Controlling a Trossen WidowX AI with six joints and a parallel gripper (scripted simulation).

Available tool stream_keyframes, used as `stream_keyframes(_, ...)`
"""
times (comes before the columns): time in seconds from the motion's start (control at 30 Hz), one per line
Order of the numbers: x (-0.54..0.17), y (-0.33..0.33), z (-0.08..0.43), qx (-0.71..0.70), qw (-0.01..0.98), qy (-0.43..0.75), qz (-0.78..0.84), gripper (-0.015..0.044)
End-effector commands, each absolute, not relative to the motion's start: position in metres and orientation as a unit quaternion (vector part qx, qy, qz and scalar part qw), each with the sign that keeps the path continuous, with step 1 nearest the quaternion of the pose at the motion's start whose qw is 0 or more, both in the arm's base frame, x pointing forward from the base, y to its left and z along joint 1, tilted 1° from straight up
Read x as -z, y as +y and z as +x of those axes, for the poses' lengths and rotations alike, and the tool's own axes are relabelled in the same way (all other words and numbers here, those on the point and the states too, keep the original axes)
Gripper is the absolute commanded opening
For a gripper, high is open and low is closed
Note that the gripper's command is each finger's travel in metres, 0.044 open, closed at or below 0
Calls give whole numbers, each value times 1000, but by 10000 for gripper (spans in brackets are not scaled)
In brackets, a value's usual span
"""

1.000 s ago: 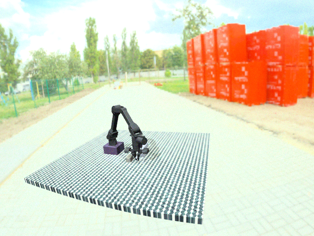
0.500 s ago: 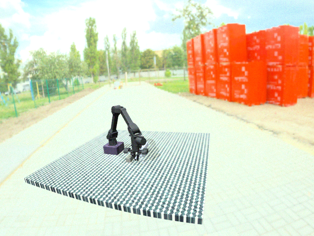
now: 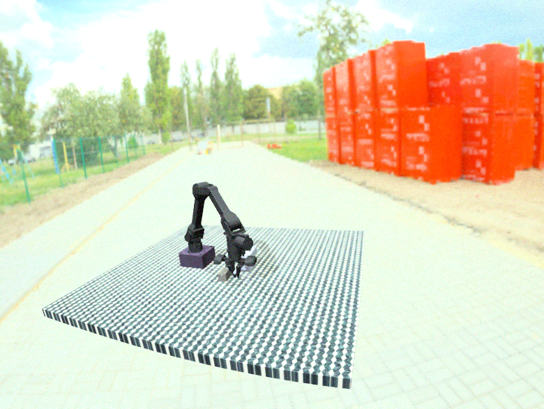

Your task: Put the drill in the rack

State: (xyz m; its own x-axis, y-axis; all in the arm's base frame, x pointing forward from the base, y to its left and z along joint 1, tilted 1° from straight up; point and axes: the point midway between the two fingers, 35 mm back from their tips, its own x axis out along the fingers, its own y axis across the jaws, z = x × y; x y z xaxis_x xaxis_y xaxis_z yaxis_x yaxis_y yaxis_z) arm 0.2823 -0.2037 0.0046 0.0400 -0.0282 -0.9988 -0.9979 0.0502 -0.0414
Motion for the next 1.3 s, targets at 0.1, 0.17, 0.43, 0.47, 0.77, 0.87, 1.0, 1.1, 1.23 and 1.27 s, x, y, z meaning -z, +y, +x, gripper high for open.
stream_keyframes(0.1, -9, -203, 282, -471, 515, 506, -506, 0)
stream_keyframes(0.17, -10, -203, 282, -471, 515, 506, -506, 0)
stream_keyframes(0.43, -14, -203, 281, -471, 515, 506, -506, 0)
stream_keyframes(0.47, -14, -203, 281, -471, 515, 506, -506, 0)
stream_keyframes(0.77, -19, -202, 281, -471, 515, 506, -506, 0)
stream_keyframes(0.87, -20, -202, 281, -471, 515, 506, -506, 0)
stream_keyframes(1.0, -22, -202, 280, -471, 515, 506, -506, 0)
stream_keyframes(1.1, -23, -202, 280, -471, 515, 506, -506, 0)
stream_keyframes(1.23, -25, -202, 280, -471, 515, 506, -506, 0)
stream_keyframes(1.27, -26, -202, 280, -471, 515, 506, -506, 0)
